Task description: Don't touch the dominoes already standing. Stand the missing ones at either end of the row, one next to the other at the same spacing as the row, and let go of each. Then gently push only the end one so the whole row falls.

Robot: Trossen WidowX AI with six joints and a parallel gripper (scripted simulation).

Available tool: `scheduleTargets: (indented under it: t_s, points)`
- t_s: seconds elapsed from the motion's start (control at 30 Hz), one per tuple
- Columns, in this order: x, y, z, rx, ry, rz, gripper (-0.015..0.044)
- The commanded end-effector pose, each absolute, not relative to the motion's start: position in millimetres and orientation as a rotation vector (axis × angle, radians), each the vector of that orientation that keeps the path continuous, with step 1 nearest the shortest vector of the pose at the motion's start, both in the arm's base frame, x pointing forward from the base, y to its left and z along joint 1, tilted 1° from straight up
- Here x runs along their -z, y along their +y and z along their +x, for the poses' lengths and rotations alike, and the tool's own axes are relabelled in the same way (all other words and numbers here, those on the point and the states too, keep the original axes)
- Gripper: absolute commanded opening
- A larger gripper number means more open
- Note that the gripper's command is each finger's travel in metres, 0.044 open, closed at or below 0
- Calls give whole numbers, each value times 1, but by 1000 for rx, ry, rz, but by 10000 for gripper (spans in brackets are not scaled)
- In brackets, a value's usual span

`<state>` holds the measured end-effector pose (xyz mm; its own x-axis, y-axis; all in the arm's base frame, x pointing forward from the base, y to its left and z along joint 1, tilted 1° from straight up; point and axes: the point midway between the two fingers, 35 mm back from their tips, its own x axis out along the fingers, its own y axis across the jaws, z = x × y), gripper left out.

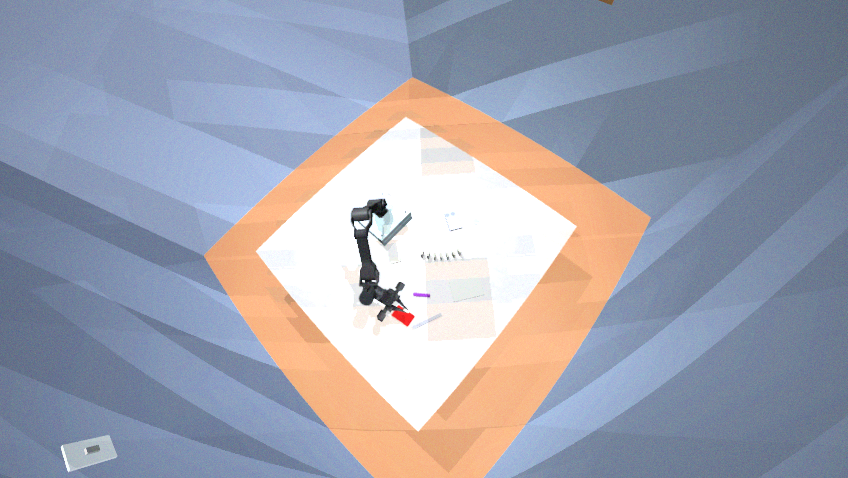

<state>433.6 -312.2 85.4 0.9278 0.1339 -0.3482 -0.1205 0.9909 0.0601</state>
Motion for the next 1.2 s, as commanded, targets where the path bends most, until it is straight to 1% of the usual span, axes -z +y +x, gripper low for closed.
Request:
scheduleTargets:
  t_s: [0.0, 0.5, 0.97, 1.17]
  points:
    - [-86, -309, 425, -163, 293, 54, 28]
    - [-92, -288, 386, -298, 101, 34, 28]
    - [-92, -254, 337, -453, 1, -26, 28]
    - [-92, -252, 335, -460, -2, -29, 28]
